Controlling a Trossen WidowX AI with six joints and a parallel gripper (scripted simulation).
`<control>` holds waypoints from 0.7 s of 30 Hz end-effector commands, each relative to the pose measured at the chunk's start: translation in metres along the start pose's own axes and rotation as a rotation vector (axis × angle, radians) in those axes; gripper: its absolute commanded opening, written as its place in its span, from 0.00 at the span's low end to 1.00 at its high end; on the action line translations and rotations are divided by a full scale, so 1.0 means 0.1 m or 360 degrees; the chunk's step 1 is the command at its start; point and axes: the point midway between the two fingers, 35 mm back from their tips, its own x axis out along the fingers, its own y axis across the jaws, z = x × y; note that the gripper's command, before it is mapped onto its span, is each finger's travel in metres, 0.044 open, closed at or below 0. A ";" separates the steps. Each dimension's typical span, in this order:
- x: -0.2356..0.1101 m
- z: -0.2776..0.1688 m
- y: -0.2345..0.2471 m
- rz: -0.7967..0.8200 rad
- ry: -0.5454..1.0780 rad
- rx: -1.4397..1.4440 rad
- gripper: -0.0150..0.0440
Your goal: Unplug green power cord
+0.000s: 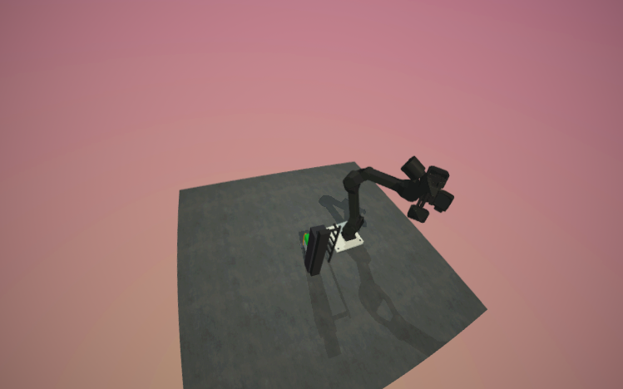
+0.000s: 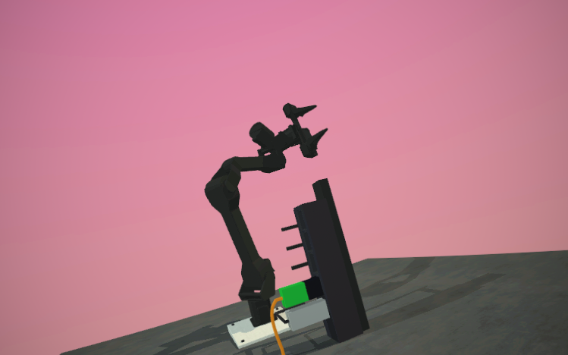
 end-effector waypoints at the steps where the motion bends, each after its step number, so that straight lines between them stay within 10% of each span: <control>1: 0.01 0.00 0.00 -0.0001 0.0002 0.0002 0.89; 9: 0.39 -0.12 0.06 -0.0095 0.0125 0.0141 0.53; 21: 1.39 -0.77 0.50 -0.0171 0.0332 0.0540 0.53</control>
